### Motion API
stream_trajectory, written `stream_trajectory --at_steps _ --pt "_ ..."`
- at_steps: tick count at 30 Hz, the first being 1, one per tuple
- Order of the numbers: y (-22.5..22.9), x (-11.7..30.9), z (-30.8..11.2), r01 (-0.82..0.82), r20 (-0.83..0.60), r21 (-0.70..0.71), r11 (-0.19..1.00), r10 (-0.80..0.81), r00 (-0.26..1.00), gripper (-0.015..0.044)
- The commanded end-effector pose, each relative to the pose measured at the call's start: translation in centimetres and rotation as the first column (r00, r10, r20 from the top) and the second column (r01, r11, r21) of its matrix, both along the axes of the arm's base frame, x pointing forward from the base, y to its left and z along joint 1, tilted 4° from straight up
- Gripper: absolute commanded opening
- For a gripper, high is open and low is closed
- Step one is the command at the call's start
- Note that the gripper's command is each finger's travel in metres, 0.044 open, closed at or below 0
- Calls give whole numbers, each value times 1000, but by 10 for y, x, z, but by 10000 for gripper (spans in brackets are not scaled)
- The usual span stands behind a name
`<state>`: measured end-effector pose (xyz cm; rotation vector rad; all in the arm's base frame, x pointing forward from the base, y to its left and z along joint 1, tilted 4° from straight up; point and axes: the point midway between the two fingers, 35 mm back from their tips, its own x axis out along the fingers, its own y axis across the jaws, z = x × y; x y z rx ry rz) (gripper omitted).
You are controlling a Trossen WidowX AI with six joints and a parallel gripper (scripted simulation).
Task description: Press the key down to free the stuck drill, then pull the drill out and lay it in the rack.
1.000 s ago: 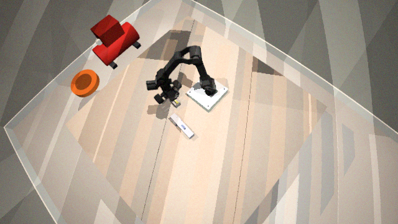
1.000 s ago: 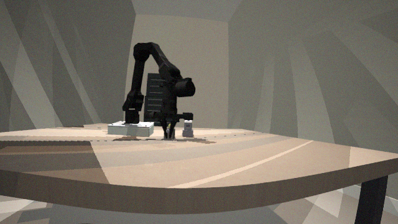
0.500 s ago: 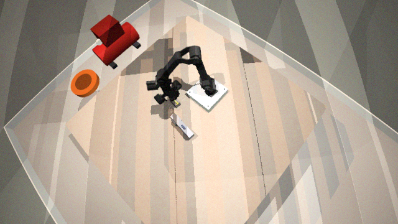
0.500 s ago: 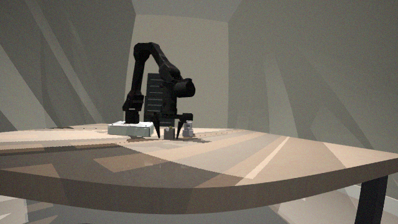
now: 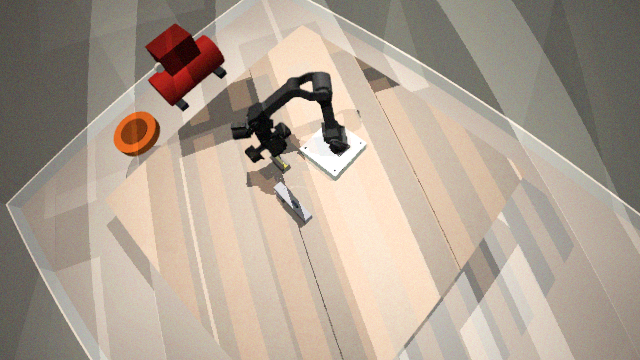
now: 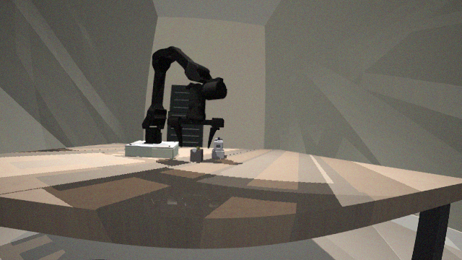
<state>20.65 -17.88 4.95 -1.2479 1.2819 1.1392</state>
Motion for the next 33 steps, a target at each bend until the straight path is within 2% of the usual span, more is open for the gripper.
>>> stream_trajectory --at_steps 1,6,10,12,16,20,26,33 --pt "1 1 18 0 5 2 1000 0 1000 440" --pt "3 2 36 0 5 2 1000 0 1000 440" --pt "9 4 31 30 9 -2 1000 -30 1000 440" --pt "28 20 35 116 98 20 993 -117 988 440" --pt "73 55 49 262 278 160 952 -298 913 440" --pt "120 78 66 330 353 360 873 -455 818 440" --pt "170 89 85 341 328 566 751 -584 742 440" --pt "230 87 111 329 182 773 542 -686 704 440"
